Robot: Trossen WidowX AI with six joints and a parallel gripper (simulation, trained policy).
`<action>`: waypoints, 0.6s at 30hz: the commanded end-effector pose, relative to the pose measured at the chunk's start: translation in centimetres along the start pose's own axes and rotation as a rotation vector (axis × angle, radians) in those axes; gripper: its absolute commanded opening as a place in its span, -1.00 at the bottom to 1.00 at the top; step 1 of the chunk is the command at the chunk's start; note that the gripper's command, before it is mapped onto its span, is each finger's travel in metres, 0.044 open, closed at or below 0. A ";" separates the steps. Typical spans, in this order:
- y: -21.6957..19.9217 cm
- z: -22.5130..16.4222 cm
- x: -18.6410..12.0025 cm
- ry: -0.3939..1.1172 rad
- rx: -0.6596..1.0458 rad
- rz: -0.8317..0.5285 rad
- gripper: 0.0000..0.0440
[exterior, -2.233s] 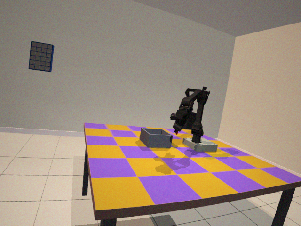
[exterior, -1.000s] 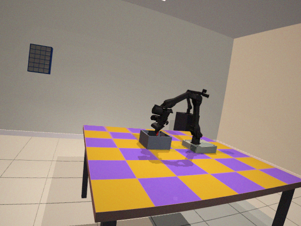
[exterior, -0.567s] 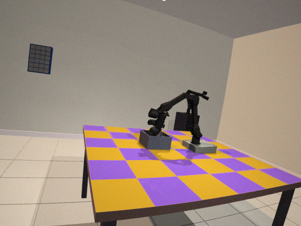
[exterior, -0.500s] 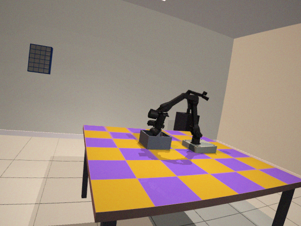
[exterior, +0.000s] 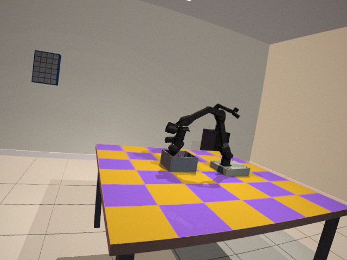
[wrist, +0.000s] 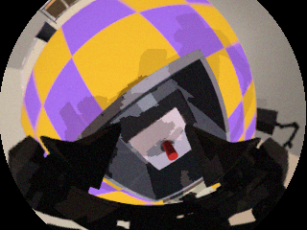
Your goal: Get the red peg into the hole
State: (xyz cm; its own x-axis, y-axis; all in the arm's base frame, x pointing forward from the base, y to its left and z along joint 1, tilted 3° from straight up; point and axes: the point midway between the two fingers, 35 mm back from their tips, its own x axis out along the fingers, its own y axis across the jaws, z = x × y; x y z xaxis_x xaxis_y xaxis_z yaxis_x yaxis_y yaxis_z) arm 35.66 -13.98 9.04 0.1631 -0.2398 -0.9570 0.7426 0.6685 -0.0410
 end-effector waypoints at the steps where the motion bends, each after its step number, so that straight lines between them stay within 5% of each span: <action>1: 1.2 0.8 -0.5 0.006 -0.011 0.043 1.00; 18: 5.2 3.6 -4.2 -0.011 -0.064 0.179 1.00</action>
State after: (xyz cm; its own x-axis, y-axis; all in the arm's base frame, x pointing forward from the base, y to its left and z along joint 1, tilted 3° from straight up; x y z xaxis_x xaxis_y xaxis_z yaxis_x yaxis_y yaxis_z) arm 36.31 -14.10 10.47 0.0920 -0.1511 -0.9842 0.7056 0.7073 -0.0427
